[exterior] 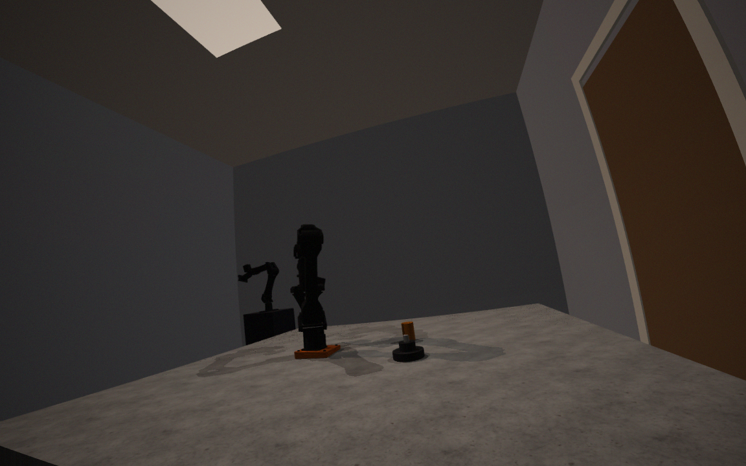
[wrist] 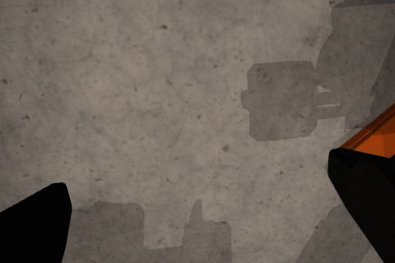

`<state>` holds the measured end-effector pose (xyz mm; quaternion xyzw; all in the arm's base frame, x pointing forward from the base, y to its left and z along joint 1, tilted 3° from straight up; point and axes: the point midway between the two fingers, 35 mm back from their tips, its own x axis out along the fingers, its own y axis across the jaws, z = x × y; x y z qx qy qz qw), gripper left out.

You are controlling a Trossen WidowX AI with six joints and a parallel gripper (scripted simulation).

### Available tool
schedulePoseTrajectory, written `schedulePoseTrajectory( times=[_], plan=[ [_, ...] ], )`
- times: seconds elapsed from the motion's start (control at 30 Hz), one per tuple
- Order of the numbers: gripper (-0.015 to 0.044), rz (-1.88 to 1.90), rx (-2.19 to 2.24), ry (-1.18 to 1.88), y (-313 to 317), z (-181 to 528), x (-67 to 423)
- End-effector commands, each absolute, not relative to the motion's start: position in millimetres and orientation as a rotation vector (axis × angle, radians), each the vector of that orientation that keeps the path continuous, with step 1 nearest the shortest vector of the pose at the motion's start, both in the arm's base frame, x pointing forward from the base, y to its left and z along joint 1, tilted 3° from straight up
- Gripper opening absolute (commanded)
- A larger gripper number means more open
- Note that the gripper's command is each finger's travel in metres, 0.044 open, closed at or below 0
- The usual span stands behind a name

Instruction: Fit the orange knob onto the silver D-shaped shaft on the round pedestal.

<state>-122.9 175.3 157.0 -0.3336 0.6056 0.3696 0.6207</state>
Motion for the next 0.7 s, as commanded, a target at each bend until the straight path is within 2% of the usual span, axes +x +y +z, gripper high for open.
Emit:
schedulePoseTrajectory(
  times=[0.0, 0.27, 0.67],
  plan=[
    [0.044, 0.836, -0.769, 1.366, 176.5, 157.7, -124.1],
    [0.044, 0.821, -0.748, 1.383, 220.1, 160.3, -71.6],
    [0.044, 0.771, -0.687, 1.357, 252.2, 165.1, 64.1]
  ],
)
